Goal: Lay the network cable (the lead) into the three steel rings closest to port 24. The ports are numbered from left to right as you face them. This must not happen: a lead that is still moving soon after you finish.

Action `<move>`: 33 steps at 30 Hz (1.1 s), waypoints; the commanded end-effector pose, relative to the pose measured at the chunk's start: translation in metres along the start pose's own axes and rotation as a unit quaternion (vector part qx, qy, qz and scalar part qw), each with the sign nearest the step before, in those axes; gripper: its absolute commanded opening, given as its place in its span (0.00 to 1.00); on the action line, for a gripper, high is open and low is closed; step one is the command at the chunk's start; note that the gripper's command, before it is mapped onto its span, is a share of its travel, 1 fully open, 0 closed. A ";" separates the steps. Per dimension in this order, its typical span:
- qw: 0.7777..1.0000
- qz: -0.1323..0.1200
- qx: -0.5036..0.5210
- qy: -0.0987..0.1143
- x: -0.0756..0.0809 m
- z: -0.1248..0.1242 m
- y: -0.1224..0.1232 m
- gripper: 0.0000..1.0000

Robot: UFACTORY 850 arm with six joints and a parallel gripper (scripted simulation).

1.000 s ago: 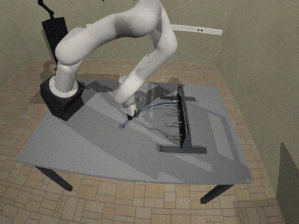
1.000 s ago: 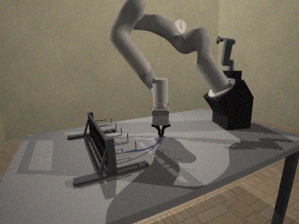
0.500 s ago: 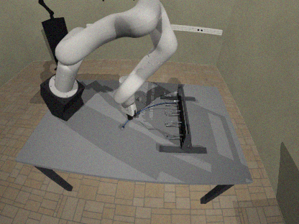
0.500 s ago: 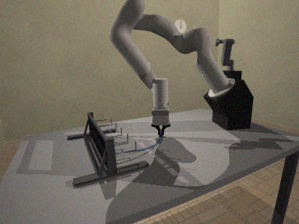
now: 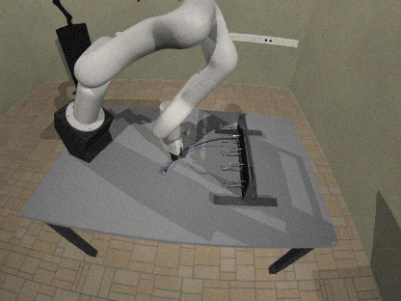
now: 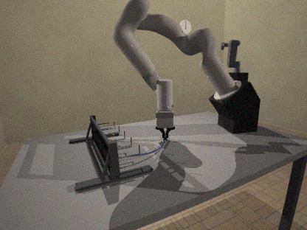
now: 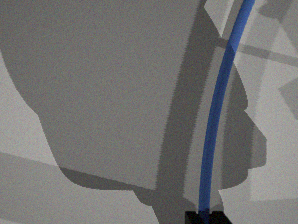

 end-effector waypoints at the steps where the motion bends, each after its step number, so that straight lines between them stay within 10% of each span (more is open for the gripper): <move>1: 1.000 0.000 0.000 0.000 0.002 0.000 0.000 0.00; 33: 1.000 0.000 0.000 0.000 0.033 0.000 0.000 0.00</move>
Point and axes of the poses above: the point where the finger pads meet when closed, its own x axis back along the fingers, its own z axis across the jaws, y = z × x, the point moved 5 cm from there along x, back along the fingers, and after that the axes turned 7 degrees about -x, right-handed, at the moved point
